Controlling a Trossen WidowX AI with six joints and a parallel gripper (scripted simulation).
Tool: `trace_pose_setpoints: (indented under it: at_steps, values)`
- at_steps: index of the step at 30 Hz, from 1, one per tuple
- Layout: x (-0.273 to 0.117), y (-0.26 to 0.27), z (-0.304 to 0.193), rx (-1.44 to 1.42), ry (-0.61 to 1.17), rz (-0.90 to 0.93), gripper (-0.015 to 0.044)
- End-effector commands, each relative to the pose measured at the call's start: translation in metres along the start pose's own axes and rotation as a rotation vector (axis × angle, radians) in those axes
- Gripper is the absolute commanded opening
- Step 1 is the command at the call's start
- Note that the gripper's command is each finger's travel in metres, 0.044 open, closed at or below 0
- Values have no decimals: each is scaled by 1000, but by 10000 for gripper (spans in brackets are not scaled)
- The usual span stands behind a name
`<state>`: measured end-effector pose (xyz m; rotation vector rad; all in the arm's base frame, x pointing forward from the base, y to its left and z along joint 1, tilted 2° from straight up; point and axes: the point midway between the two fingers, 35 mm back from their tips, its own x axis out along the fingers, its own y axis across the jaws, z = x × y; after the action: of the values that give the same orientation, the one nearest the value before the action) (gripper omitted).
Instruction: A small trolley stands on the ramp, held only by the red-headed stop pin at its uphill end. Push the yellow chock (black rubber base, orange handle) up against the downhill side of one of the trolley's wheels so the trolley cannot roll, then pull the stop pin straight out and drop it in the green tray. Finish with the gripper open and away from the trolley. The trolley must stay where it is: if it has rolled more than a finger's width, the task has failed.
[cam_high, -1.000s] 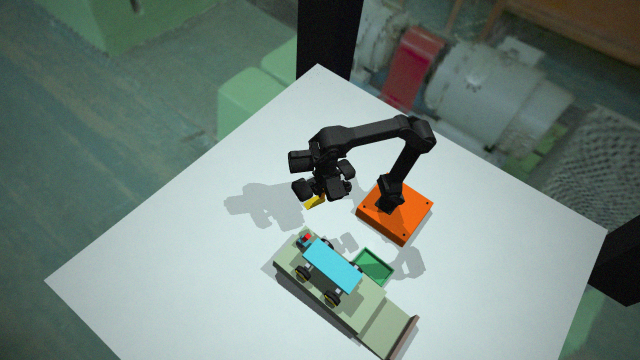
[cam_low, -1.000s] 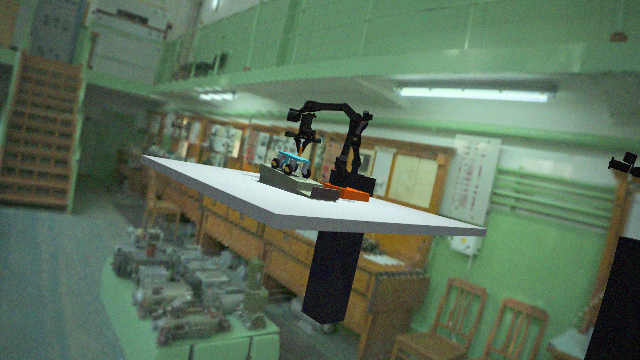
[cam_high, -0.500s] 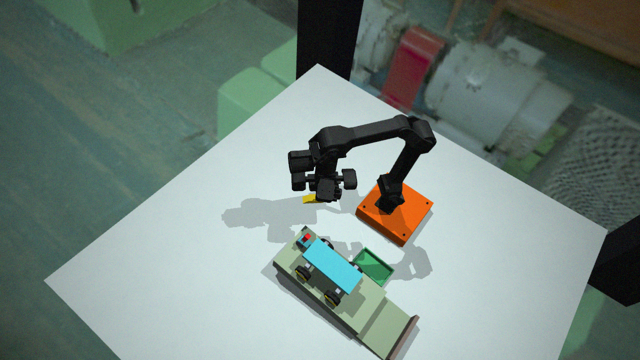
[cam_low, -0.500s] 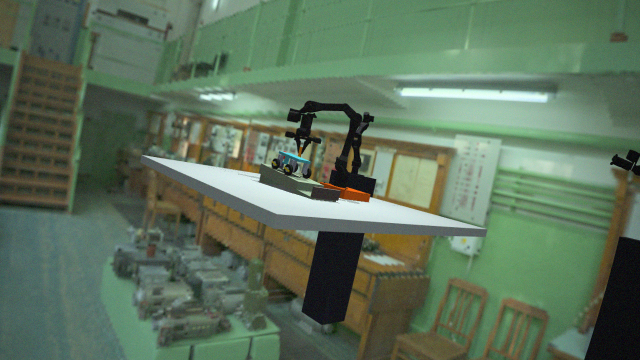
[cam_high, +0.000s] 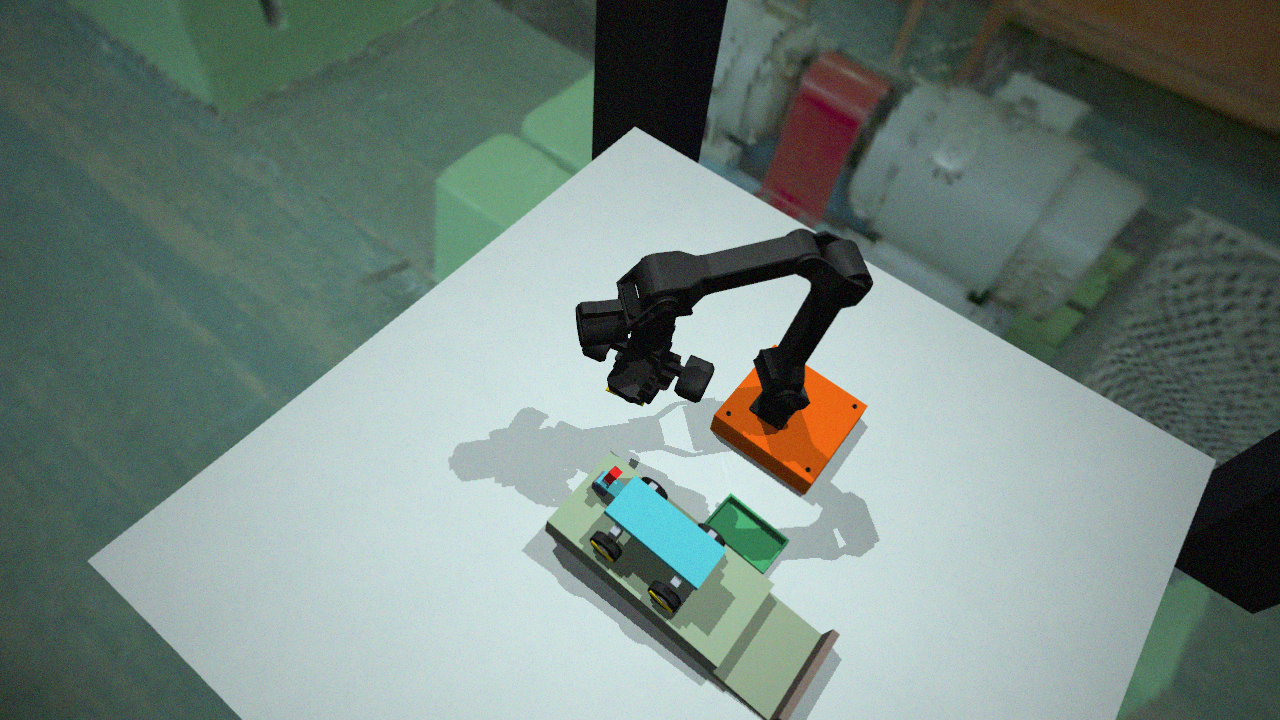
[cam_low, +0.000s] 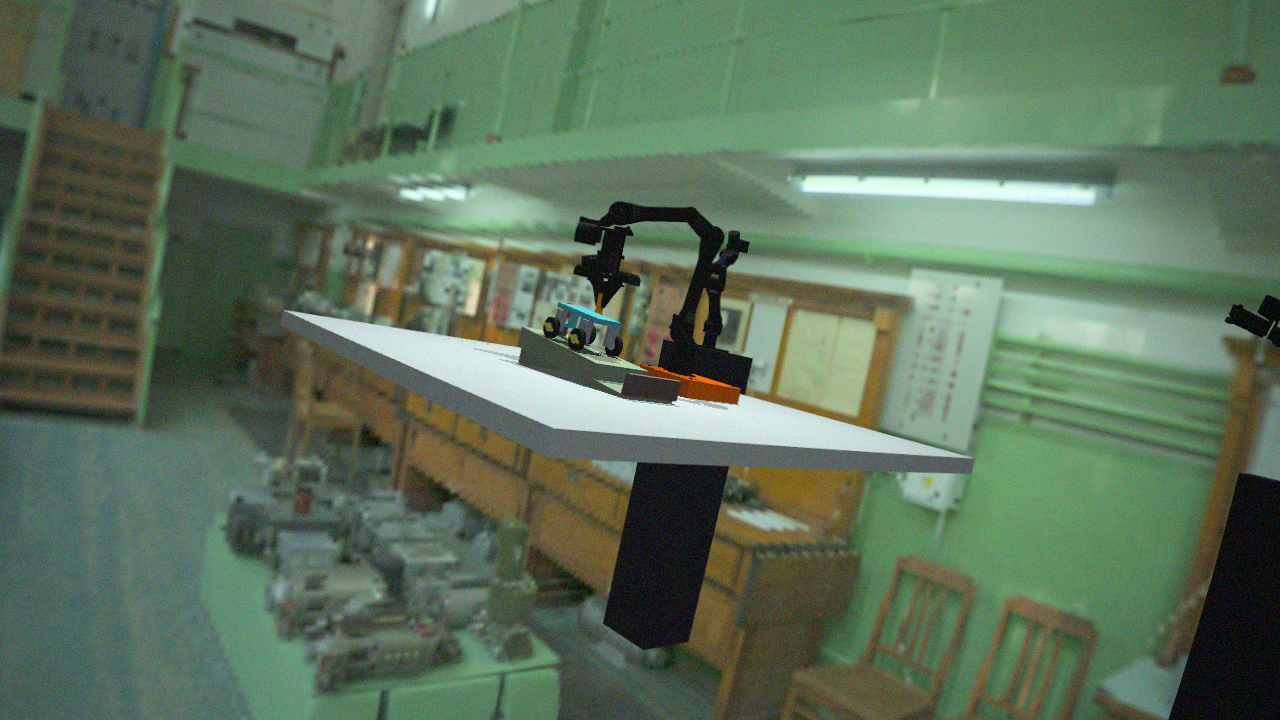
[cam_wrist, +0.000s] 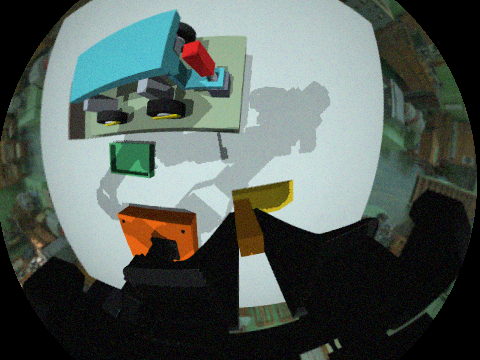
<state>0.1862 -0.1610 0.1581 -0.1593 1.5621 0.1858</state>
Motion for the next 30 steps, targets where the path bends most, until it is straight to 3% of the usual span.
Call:
trace_pose_setpoints:
  at_steps: [1, 13, 30]
  values:
    - [0, 0, -1, 147, 4, 0, 0]
    - [0, 2, 1, 231, 4, 0, 0]
    - [2, 58, 33, 231, 1, 5, 0]
